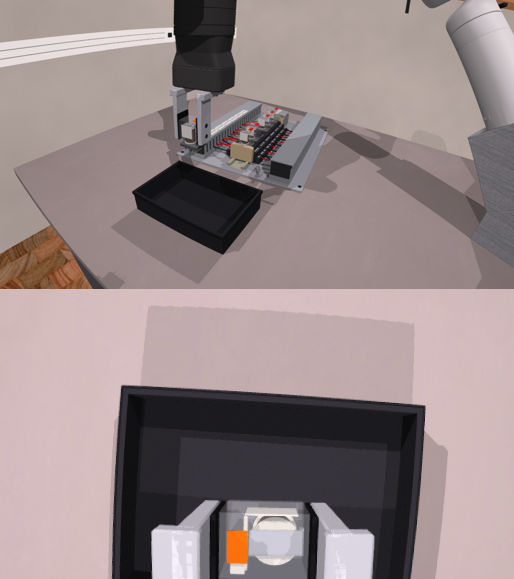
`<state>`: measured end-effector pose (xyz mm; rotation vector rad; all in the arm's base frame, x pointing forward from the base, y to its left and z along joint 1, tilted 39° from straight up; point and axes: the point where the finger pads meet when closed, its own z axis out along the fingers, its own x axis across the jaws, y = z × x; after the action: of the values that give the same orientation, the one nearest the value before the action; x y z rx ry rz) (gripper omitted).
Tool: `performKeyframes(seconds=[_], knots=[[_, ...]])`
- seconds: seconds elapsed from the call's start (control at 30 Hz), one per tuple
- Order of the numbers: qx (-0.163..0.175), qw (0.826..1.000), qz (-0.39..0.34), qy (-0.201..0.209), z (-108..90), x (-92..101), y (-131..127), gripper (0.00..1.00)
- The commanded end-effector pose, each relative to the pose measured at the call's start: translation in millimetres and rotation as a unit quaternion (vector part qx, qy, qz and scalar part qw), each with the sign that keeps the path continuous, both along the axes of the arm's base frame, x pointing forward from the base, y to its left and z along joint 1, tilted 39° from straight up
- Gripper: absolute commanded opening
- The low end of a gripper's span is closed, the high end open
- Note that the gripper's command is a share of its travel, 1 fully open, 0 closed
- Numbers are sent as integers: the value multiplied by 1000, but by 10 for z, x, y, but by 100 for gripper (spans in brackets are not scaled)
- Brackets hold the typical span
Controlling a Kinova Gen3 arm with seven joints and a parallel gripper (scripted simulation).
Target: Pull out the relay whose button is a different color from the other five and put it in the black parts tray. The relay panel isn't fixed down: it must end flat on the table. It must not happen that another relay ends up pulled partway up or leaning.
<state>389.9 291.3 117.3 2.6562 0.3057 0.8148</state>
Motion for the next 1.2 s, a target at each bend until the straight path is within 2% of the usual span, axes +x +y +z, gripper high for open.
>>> performKeyframes(seconds=[0.0, 0.3, 1.17], knots=[[1, 1000, 1, 0, -25, 19, -2, 0], [1, 1000, 1, 0, -113, 84, -31, 0], [1, 1000, 1, 0, -543, 401, -173, 0]])
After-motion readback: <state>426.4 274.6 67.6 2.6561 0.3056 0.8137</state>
